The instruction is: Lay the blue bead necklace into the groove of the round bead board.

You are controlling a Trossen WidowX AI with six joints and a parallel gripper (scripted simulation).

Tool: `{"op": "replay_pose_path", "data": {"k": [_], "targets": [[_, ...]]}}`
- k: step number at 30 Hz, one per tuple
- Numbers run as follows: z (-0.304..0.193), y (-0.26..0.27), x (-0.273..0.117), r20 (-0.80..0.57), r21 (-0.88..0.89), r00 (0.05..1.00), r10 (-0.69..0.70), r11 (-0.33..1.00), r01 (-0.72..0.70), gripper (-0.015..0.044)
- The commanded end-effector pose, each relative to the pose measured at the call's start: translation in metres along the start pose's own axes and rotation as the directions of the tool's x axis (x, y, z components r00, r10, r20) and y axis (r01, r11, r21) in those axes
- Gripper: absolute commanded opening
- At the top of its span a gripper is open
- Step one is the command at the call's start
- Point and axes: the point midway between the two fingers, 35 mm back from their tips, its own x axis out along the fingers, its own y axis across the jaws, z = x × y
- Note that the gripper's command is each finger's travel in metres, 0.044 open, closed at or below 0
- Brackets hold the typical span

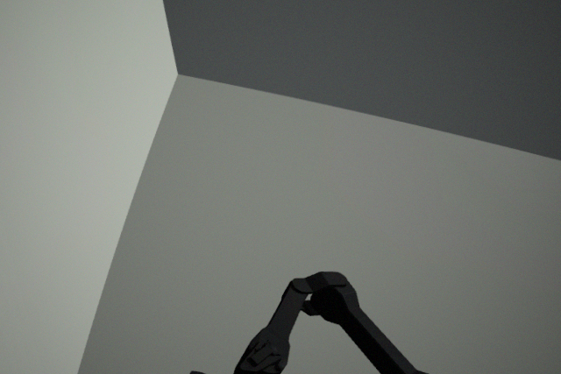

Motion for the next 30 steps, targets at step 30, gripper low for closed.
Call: {"op": "replay_pose_path", "data": {"k": [30], "targets": [[0.000,0.000,-0.023,0.006,-0.007,1.000,0.002,1.000,-0.002,0.0000]]}}
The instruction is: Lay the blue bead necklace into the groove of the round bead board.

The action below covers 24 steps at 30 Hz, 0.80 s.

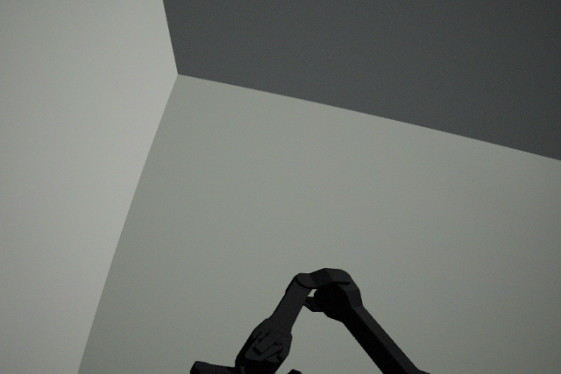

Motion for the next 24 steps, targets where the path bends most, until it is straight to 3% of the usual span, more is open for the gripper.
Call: {"op": "replay_pose_path", "data": {"k": [1,24], "targets": [[0.000,0.002,-0.010,-0.003,0.007,1.000,0.009,1.000,-0.009,0.0000],[0.053,0.028,-0.012,-0.013,0.007,1.000,0.011,1.000,-0.011,0.0000]]}}
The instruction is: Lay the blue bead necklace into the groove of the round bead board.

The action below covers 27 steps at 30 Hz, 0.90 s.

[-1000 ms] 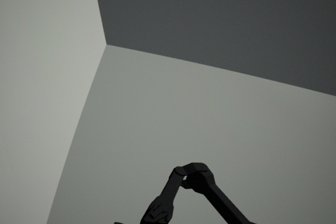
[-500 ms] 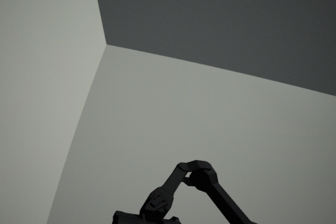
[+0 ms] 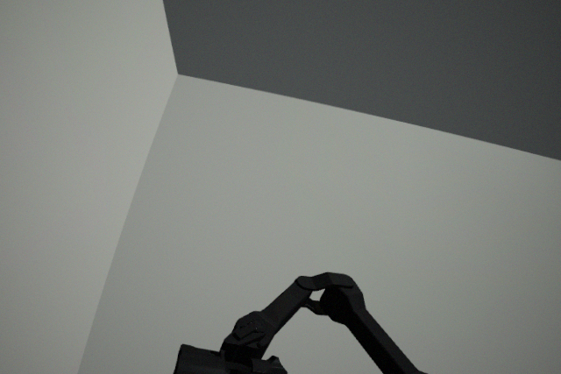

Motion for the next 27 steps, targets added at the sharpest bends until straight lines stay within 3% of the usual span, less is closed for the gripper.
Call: {"op": "replay_pose_path", "data": {"k": [1,27], "targets": [[0.010,0.005,-0.002,0.003,-0.003,1.000,0.006,1.000,-0.006,0.0000],[0.092,0.021,-0.003,0.016,-0.001,1.000,0.006,1.000,-0.006,0.0000]]}}
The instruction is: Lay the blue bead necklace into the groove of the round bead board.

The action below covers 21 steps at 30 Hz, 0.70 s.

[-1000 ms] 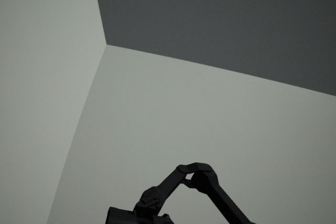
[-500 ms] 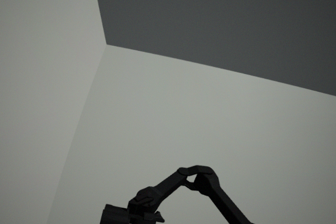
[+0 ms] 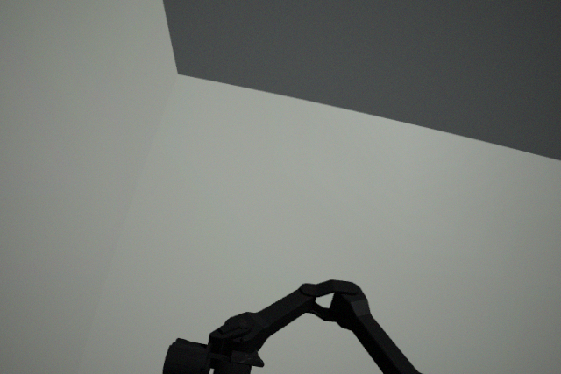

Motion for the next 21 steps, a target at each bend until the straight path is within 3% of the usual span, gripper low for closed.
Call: {"op": "replay_pose_path", "data": {"k": [1,20,21], "targets": [[0.012,0.002,-0.002,0.007,-0.003,1.000,0.005,1.000,-0.005,0.0000],[0.018,0.002,0.020,0.010,-0.003,1.000,0.004,1.000,-0.004,0.0000],[0.019,0.003,0.017,0.010,0.005,1.000,0.003,1.000,-0.003,0.0026]]}}
